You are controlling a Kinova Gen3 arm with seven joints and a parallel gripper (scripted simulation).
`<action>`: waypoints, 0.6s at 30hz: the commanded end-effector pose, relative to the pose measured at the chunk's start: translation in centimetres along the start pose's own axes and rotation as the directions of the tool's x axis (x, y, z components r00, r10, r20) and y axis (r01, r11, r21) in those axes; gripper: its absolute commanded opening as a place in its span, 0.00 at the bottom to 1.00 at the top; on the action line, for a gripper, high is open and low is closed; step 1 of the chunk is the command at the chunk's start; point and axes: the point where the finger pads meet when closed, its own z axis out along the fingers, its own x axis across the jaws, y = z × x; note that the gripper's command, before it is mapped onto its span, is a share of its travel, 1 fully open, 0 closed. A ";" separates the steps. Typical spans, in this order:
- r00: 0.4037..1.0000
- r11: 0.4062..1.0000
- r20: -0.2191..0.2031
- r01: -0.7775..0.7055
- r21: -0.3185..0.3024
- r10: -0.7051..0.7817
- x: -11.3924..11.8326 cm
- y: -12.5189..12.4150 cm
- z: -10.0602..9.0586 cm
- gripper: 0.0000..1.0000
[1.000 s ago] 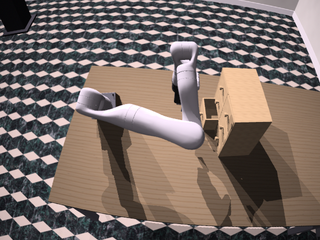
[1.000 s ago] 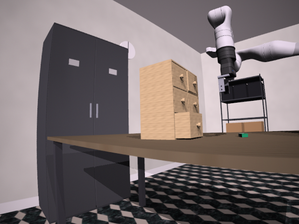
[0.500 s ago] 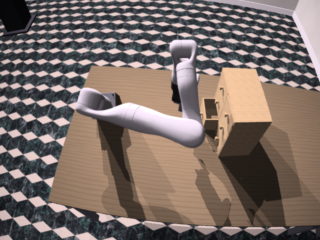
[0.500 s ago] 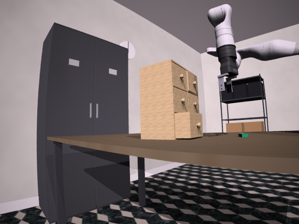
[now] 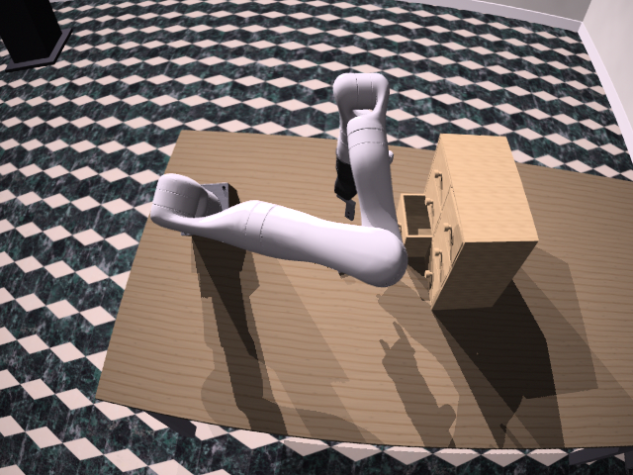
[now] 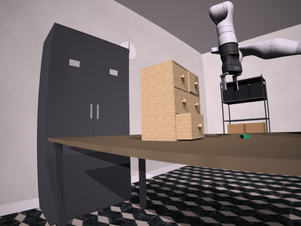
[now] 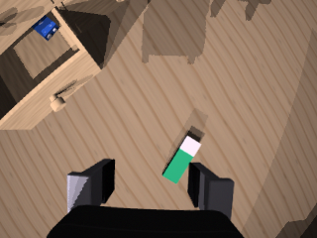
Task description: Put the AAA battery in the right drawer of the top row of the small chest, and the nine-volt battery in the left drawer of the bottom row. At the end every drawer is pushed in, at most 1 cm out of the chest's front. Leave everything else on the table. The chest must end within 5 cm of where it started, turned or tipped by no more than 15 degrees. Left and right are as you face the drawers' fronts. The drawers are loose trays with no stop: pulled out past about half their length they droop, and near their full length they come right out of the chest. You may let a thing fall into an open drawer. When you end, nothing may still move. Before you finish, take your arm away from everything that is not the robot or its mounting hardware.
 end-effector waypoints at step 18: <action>0.816 0.816 0.003 -0.577 0.017 0.577 1.7 1.4 -2.1 1.00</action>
